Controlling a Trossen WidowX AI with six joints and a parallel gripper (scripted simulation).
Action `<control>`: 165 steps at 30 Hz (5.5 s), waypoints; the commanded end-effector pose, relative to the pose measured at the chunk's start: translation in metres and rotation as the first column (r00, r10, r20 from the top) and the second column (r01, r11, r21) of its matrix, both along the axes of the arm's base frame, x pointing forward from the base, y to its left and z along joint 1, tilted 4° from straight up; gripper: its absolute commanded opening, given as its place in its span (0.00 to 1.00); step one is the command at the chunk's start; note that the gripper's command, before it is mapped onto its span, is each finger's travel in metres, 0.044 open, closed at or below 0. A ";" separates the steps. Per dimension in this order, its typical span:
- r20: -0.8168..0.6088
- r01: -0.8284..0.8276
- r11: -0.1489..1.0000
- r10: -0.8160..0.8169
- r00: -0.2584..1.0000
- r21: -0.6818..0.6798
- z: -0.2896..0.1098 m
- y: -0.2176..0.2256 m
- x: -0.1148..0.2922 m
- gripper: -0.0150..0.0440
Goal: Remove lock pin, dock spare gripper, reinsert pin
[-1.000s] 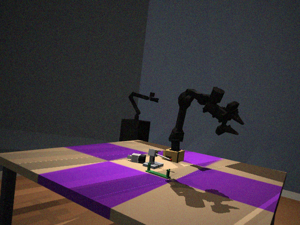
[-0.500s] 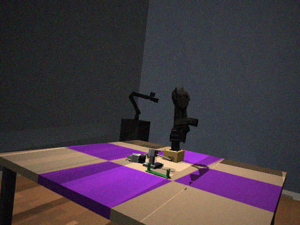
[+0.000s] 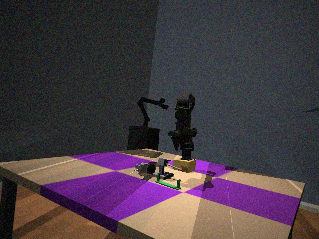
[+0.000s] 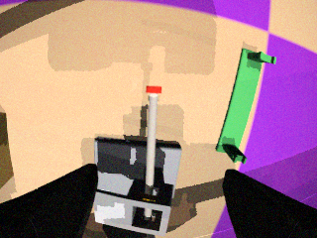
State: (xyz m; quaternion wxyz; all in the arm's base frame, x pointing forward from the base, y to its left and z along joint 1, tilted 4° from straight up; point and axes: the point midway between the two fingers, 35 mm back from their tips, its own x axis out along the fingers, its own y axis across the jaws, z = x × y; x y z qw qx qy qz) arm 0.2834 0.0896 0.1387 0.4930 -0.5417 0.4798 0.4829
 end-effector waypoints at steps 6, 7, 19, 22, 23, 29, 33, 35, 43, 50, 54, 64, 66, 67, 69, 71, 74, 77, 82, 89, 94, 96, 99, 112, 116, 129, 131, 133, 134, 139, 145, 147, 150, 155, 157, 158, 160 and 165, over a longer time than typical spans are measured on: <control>-0.016 0.005 1.000 -0.005 1.000 -0.013 -0.065 0.001 -0.002 0.76; -0.016 0.005 1.000 -0.005 1.000 -0.013 -0.065 0.001 -0.001 0.76; -0.016 0.005 1.000 -0.005 1.000 -0.013 -0.082 0.000 0.001 0.76; -0.016 0.005 1.000 -0.005 1.000 -0.013 -0.087 0.000 0.002 0.76; -0.016 0.005 1.000 -0.005 1.000 -0.013 -0.088 0.000 0.002 0.76; -0.016 0.005 1.000 -0.005 1.000 -0.014 -0.098 -0.001 0.003 0.76; -0.016 0.005 1.000 -0.005 1.000 -0.014 -0.104 -0.001 0.003 0.76; -0.016 0.005 1.000 -0.005 1.000 -0.014 -0.108 -0.001 0.004 0.76; -0.016 0.005 1.000 -0.005 1.000 -0.014 -0.121 -0.003 0.004 0.76; -0.016 0.005 1.000 -0.005 1.000 -0.014 -0.124 -0.003 0.004 0.76; -0.016 0.005 1.000 -0.005 1.000 -0.014 -0.124 -0.003 0.004 0.76; -0.016 0.005 1.000 -0.005 1.000 -0.014 -0.124 -0.003 0.004 0.41; -0.016 0.005 1.000 -0.005 1.000 -0.014 -0.124 -0.003 0.004 0.32; -0.016 0.005 1.000 -0.005 1.000 -0.014 -0.124 -0.003 0.004 0.27; -0.016 0.005 1.000 -0.005 1.000 -0.014 -0.124 -0.003 0.004 0.25; -0.016 0.005 1.000 -0.005 1.000 -0.014 -0.124 -0.003 0.004 0.25; -0.016 0.005 1.000 -0.005 1.000 -0.014 -0.124 -0.003 0.004 0.25; -0.016 0.006 1.000 -0.006 1.000 -0.012 -0.124 -0.003 0.004 0.25; -0.019 0.022 0.999 -0.021 1.000 0.047 -0.121 0.000 0.005 0.25; -0.024 0.043 0.989 -0.040 0.999 0.140 -0.115 0.005 0.007 0.25; -0.027 0.046 0.986 -0.043 0.999 0.162 -0.114 0.008 0.008 0.25; -0.028 0.047 0.985 -0.043 0.999 0.165 -0.113 0.009 0.008 0.25; -0.029 0.047 0.984 -0.043 0.999 0.169 -0.112 0.011 0.008 0.25; -0.032 0.047 0.984 -0.042 0.999 0.172 -0.109 0.020 0.010 0.25; -0.032 0.047 0.984 -0.042 0.999 0.170 -0.110 0.023 0.010 0.25; -0.034 0.047 0.985 -0.042 0.999 0.168 -0.110 0.033 0.010 0.25; -0.034 0.047 0.985 -0.042 0.999 0.168 -0.110 0.035 0.010 0.25; -0.035 0.047 0.985 -0.042 0.999 0.167 -0.110 0.036 0.010 0.25; -0.035 0.047 0.985 -0.042 0.999 0.167 -0.110 0.037 0.010 0.25; -0.036 0.048 0.985 -0.042 0.998 0.167 -0.111 0.041 0.010 0.25; -0.038 0.048 0.985 -0.042 0.998 0.165 -0.111 0.047 0.010 0.25; -0.039 0.048 0.985 -0.042 0.998 0.165 -0.111 0.048 0.010 0.25; -0.041 0.049 0.985 -0.042 0.998 0.164 -0.110 0.051 0.011 0.25; -0.043 0.049 0.985 -0.043 0.998 0.164 -0.110 0.055 0.011 0.25; -0.044 0.049 0.985 -0.043 0.998 0.163 -0.109 0.057 0.010 0.25; -0.045 0.050 0.985 -0.043 0.998 0.163 -0.109 0.058 0.010 0.25; -0.046 0.050 0.985 -0.043 0.998 0.163 -0.108 0.060 0.010 0.25; -0.049 0.051 0.986 -0.043 0.998 0.162 -0.107 0.064 0.010 0.25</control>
